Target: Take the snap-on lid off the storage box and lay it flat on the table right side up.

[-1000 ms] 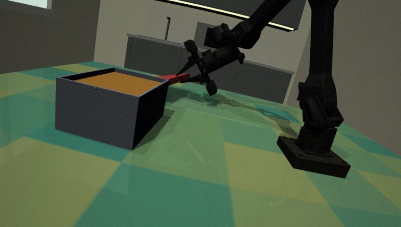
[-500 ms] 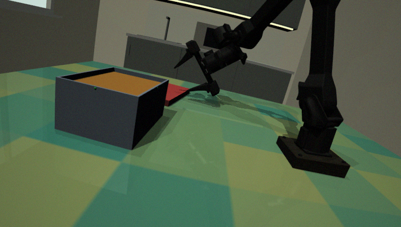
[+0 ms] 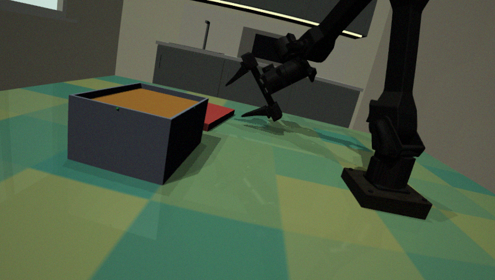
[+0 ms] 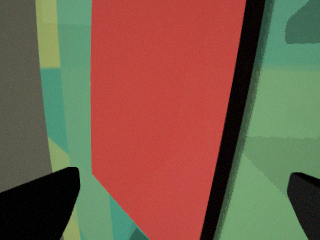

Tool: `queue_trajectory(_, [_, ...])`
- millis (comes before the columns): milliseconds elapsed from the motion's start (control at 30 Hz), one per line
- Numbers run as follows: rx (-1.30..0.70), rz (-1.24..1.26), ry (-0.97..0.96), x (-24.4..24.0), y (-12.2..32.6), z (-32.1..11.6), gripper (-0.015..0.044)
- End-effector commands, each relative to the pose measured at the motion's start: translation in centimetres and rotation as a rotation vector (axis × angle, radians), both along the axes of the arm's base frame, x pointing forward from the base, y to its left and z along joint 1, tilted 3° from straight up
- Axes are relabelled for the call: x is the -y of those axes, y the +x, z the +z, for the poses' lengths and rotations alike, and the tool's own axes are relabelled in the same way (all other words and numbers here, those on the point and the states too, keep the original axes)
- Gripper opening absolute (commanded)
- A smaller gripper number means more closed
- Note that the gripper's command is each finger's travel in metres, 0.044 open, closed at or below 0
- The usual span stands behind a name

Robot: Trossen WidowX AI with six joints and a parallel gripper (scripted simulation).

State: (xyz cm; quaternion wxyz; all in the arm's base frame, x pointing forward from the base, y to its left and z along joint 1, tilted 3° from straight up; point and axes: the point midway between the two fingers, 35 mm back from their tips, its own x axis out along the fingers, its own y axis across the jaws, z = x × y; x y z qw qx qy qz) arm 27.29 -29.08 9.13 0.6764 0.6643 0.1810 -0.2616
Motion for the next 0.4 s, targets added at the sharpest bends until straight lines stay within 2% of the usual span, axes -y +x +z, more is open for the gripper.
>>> queue_trajectory(0, [0.000,0.007,-0.001,-0.2,-0.8,-0.1,0.0440])
queue_trajectory(367, [-0.002,0.007,-0.001,-0.4,-3.0,-0.3,0.0440])
